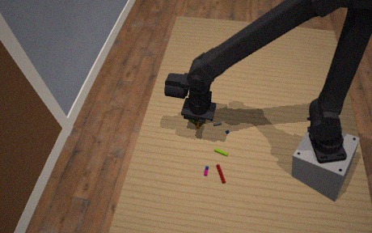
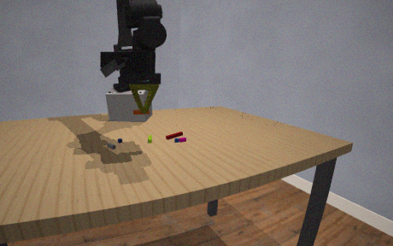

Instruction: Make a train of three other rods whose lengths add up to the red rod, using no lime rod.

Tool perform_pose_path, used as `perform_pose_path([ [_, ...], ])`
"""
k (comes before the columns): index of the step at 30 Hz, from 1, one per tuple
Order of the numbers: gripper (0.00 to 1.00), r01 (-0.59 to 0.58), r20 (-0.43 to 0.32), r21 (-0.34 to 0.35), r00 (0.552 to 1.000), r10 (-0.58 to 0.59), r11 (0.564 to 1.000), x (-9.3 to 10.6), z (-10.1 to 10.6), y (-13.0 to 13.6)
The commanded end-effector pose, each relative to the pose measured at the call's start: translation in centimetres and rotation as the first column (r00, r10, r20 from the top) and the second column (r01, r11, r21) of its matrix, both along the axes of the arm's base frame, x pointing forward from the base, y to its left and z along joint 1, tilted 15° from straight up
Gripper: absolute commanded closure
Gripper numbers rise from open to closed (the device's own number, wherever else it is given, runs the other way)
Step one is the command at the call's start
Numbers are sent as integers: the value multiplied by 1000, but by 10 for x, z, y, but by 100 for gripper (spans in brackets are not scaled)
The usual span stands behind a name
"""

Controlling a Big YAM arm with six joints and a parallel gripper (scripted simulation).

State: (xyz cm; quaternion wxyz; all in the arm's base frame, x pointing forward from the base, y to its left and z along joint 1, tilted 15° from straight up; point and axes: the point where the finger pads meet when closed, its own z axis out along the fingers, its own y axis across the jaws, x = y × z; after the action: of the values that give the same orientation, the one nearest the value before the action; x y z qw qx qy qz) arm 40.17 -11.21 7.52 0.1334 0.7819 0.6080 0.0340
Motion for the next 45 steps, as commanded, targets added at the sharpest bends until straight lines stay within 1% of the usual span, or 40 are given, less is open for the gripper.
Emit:
perform_pose_path([
  [1,96,-7,-4,8,1000,7,1000,6,-13,48],
  [2,96,-15,-6,7,1000,15,1000,6,-16,69],
  [3,96,-15,-13,7,1000,15,1000,4,-17,69],
  [5,96,-31,-8,3,999,31,1000,2,-24,112],
  [6,96,-31,-15,3,999,31,1000,1,-24,112],
  [8,96,-45,-8,-2,999,45,999,-5,-30,147],
  [9,96,-50,-10,-4,999,50,999,-8,-32,159],
  [11,96,-56,-15,-8,998,56,998,-14,-34,173],
  [13,96,-57,-14,-8,998,57,998,-14,-35,175],
  [14,96,-31,-14,-8,999,31,999,-13,-35,165],
  [16,96,-31,-14,-8,999,31,999,-13,-35,165],
  [17,96,-31,9,-2,999,31,1000,-11,-26,166],
  [18,96,-31,10,-1,999,31,1000,-11,-26,166],
  [26,96,-35,1,-2,999,35,999,-12,-30,167],
  [31,96,-45,-9,-6,999,45,999,-10,-40,165],
  [33,96,-45,-9,-6,999,45,999,-10,-40,165],
  [38,96,-53,-11,-7,999,53,999,-7,-54,163],
  [45,96,-53,-12,-7,999,53,999,-2,-84,158],
])
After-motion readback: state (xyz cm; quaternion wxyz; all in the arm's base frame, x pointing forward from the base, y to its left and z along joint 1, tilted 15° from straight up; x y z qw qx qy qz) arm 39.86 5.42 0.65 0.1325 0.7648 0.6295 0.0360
